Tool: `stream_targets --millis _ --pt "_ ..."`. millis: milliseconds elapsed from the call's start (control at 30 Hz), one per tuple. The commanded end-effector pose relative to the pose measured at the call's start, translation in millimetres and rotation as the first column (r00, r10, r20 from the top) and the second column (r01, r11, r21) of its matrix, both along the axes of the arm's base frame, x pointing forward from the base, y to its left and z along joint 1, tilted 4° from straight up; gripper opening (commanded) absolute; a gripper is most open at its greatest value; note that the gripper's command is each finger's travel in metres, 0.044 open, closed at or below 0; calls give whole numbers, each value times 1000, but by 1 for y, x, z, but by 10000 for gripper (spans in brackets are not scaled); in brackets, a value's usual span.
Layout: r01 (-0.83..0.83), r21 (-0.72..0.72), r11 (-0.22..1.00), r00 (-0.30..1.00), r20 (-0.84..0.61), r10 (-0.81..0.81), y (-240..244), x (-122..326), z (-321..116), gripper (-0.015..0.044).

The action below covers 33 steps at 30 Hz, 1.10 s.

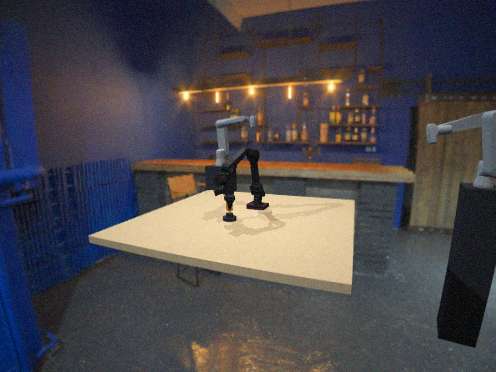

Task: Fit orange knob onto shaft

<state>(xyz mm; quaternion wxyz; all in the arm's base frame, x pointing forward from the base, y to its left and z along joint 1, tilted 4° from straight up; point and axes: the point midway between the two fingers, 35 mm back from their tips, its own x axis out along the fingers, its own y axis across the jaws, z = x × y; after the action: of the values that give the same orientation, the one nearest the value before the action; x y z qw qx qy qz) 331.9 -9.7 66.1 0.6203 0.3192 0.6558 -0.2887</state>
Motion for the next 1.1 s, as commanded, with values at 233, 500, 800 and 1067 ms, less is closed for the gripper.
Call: stream_targets --millis 233,500,800,1067 --pt "-129 -2 992 992 10 129 -1 2 5 0" --pt "-212 -1 977 977 15 212 -1 2 1 0" --pt "-212 -1 977 977 14 212 0 -1 0 0" --pt "-212 -1 977 977 14 212 0 -1 -1 0"
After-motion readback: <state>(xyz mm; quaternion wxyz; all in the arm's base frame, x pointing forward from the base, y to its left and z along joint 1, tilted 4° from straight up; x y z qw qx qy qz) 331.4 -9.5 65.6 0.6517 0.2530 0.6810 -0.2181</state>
